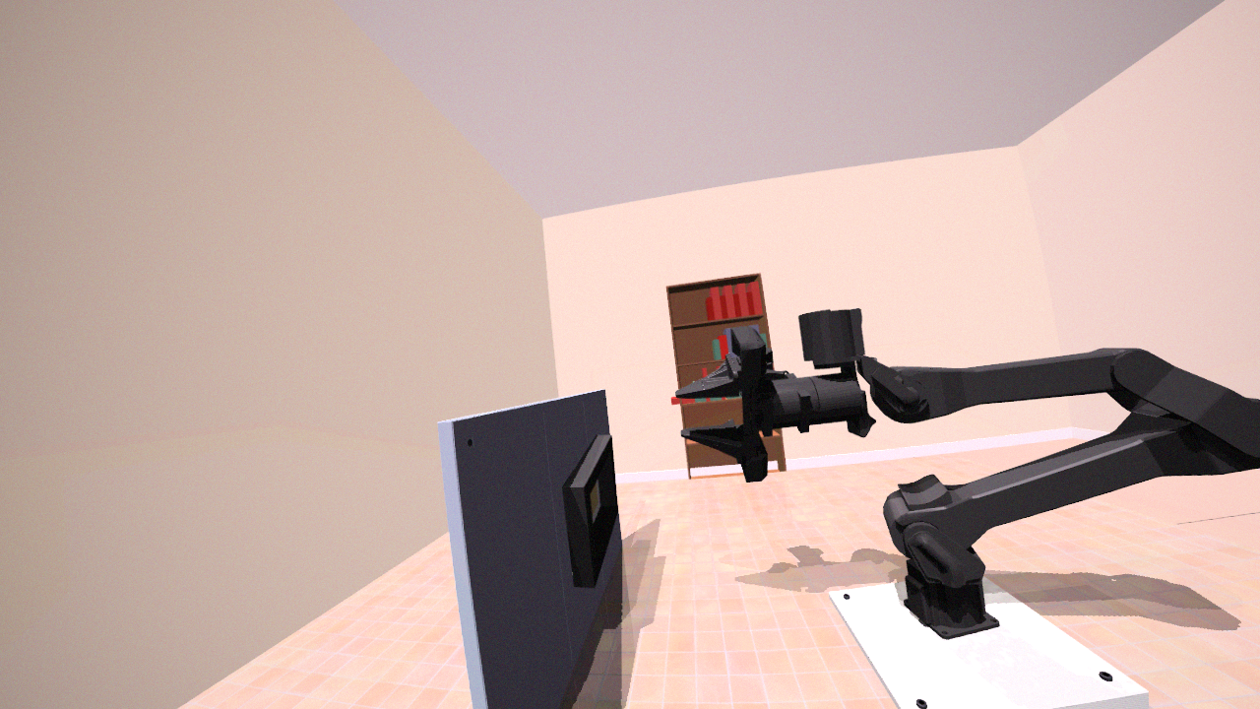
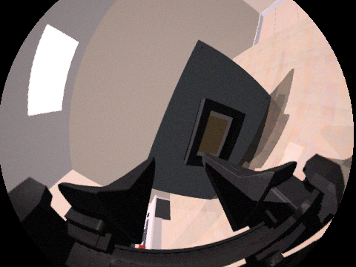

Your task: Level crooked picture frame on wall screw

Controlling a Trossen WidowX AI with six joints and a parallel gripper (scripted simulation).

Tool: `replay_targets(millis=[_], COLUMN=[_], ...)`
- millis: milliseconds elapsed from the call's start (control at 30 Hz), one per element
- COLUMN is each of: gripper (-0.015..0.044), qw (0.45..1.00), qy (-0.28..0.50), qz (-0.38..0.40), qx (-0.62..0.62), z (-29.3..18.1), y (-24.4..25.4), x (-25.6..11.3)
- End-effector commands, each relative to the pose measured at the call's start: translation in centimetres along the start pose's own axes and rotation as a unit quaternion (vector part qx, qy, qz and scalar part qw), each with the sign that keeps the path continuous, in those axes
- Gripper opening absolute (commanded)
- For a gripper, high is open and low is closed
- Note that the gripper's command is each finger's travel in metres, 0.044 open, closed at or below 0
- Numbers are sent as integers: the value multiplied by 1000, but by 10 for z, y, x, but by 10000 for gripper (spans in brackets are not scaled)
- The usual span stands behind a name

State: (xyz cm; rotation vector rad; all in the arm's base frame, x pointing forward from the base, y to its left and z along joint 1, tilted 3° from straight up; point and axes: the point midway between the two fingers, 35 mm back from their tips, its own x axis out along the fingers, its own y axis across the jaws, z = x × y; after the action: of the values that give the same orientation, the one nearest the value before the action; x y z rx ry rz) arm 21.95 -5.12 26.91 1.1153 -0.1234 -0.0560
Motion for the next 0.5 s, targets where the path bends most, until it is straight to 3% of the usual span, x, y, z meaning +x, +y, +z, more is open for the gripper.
replay_targets(millis=[0, 167, 333, 467], gripper=[260, 260, 260, 260], qw=[1000, 1000, 993, 991], qy=[-2, 0, -2, -2], qz=[-1, 0, -1, -1], qx=[-1, 4, 119, 136], z=[1, 0, -8, -10], y=[0, -2, -49, -56], x=[0, 0, 4, 4])
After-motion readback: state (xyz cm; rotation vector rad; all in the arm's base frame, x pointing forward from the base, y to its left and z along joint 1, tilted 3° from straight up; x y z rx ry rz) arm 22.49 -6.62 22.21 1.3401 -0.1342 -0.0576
